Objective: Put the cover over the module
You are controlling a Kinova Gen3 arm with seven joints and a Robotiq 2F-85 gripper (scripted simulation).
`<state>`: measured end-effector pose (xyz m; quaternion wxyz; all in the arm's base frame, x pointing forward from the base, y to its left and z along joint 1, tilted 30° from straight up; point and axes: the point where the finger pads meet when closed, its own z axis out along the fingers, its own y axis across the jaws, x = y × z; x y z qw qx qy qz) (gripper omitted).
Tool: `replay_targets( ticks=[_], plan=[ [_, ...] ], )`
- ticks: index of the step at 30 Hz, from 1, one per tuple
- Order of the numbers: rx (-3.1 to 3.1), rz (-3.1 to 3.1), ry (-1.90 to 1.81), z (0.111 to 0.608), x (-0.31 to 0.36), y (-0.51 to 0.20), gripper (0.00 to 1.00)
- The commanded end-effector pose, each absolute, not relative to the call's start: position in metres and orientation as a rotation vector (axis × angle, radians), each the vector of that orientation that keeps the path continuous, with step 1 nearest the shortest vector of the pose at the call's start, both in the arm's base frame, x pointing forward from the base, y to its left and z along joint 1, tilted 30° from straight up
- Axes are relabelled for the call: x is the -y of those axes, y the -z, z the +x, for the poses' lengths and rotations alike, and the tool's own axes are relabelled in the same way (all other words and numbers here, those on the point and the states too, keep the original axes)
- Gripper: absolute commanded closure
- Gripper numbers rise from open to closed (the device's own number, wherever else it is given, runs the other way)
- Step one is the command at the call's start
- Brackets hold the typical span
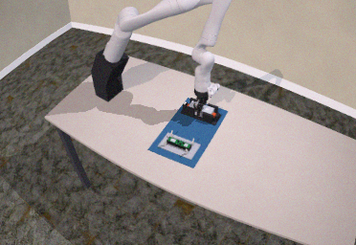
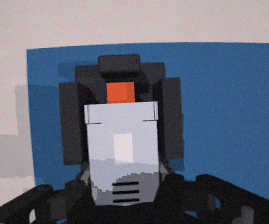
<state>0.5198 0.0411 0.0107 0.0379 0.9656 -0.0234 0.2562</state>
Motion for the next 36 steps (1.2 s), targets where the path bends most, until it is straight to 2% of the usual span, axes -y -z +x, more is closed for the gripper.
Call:
replay_targets(
  ticks=[1, 36],
  plan=[
    [0.072, 2.963, -0.788, 0.520, -0.041, -0.011, 1.00],
    [0.078, 2.965, -0.788, 0.501, -0.044, -0.044, 1.00]
  ],
)
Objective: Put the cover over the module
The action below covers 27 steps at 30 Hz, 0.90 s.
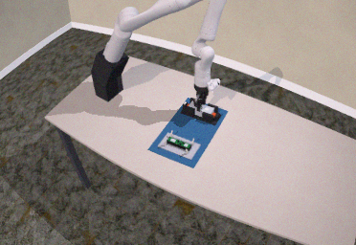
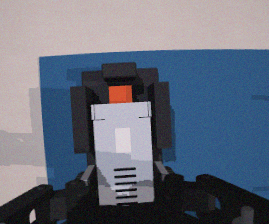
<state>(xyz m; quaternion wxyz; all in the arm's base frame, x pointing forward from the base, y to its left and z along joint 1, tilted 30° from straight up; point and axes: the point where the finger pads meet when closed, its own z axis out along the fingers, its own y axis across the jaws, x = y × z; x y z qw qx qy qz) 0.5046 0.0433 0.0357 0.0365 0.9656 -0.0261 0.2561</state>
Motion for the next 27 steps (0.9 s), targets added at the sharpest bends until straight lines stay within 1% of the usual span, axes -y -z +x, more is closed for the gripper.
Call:
replay_targets(
  ticks=[1, 6, 27],
  plan=[
    [0.078, 2.965, -0.788, 0.499, -0.045, -0.046, 1.00],
    [0.078, 2.965, -0.788, 0.492, -0.046, -0.059, 1.00],
    [0.088, 2.962, -0.796, 0.495, -0.044, -0.059, 0.99]
  ],
)
